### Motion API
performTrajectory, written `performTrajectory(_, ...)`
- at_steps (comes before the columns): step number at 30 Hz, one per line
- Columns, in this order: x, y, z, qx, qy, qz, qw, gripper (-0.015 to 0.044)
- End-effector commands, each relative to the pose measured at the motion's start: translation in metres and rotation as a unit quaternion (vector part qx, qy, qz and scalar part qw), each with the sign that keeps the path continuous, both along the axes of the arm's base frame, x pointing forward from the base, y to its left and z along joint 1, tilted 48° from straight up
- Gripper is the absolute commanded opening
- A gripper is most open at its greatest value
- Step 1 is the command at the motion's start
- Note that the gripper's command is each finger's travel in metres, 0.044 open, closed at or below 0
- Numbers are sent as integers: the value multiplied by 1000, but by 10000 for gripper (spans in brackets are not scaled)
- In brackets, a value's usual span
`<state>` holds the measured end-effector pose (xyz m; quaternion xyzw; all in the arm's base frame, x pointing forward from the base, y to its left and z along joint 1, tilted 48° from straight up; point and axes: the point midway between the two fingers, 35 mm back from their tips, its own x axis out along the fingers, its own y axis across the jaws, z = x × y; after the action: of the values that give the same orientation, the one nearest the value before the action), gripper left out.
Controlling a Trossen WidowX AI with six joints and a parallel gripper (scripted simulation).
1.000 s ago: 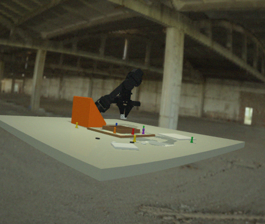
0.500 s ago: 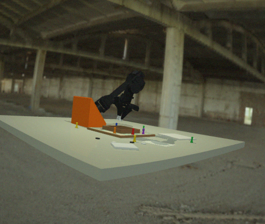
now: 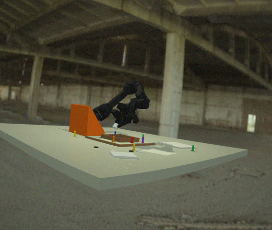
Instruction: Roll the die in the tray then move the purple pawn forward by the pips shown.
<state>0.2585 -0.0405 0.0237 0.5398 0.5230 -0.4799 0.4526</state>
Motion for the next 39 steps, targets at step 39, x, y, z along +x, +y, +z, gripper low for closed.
performTrajectory(39, 10, -5, 42, -69, -27, -17, 997, 184)
